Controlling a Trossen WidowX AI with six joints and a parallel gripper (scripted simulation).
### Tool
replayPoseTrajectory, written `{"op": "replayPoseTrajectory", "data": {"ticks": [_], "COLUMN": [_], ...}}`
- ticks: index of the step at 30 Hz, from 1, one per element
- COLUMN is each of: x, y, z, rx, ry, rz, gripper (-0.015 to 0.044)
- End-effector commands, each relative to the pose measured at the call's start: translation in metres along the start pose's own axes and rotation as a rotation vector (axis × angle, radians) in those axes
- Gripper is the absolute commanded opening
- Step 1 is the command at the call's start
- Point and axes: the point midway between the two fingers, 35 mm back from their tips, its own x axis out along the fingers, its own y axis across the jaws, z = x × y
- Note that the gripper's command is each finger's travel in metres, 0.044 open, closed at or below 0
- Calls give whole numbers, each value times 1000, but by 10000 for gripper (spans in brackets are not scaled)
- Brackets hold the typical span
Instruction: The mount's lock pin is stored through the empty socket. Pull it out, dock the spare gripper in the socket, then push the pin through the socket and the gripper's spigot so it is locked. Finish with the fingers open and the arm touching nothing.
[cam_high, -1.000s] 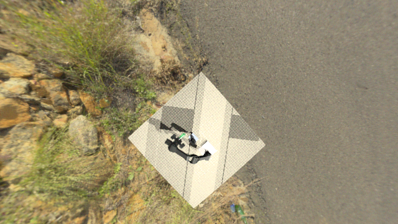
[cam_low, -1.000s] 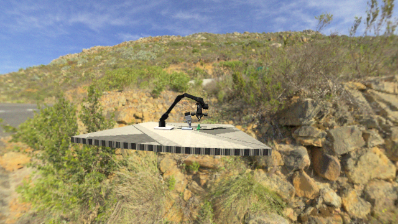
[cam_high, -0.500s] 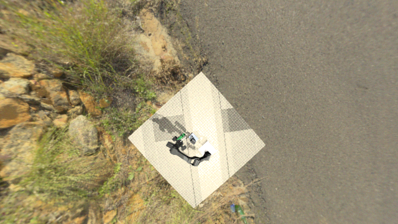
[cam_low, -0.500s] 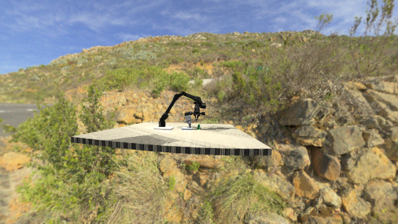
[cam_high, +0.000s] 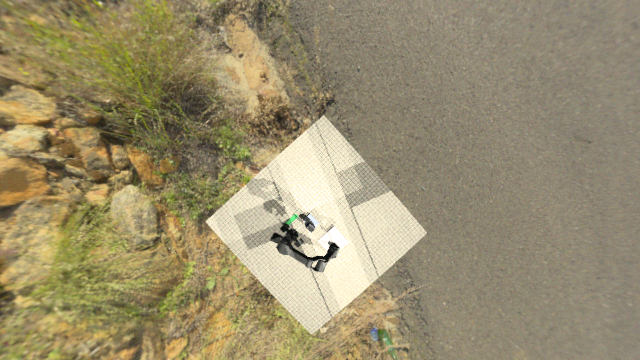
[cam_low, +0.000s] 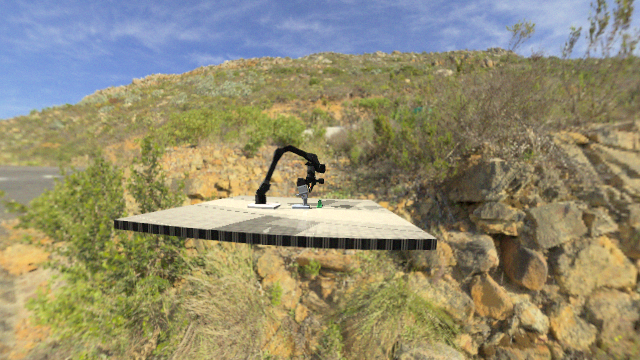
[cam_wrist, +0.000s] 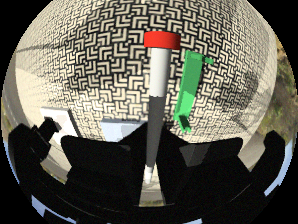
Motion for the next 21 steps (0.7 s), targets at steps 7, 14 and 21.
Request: {"op": "replayPoseTrajectory", "data": {"ticks": [7,14,21], "x": [-3,6,32], "y": [27,28,28], "z": [-1,2,9], "rx": [-2,-3,-5], "ry": [-6,-7,-9], "rz": [-1,0,1], "gripper": [0,0,0]}}
